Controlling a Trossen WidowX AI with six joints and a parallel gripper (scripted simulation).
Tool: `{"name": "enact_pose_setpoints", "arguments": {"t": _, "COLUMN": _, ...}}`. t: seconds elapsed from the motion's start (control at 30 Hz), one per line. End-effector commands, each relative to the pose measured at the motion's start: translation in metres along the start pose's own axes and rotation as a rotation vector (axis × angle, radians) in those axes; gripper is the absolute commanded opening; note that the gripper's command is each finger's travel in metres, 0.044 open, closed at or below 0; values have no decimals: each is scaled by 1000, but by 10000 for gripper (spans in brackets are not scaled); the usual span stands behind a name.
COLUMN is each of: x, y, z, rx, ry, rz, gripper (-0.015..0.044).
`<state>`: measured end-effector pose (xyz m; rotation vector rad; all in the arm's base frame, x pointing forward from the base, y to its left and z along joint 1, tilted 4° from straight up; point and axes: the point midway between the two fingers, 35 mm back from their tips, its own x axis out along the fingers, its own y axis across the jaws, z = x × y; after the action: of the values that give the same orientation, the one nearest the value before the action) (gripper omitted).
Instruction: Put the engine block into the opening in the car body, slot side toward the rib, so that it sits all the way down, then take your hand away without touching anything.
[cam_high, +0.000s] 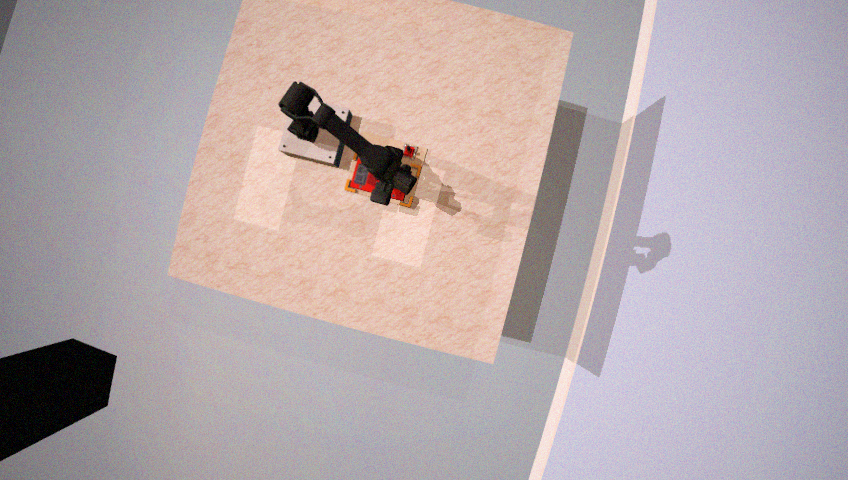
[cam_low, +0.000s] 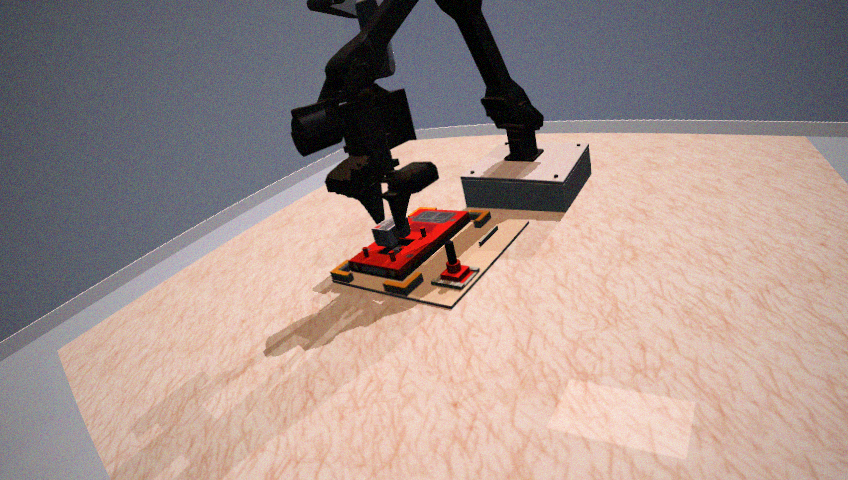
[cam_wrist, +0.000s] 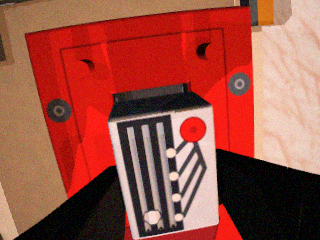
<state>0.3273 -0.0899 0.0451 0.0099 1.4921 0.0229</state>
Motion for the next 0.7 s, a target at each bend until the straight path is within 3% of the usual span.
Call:
{"name": "enact_pose_setpoints", "arguments": {"t": 0.0, "x": 2, "y": 1, "z": 0, "rx": -4, "ry": -2, "rz": 5, "gripper": 158}}
{"name": "enact_pose_setpoints", "arguments": {"t": 0.67, "x": 6, "y": 1, "z": 1, "rx": -6, "ry": -2, "rz": 5, "gripper": 158}}
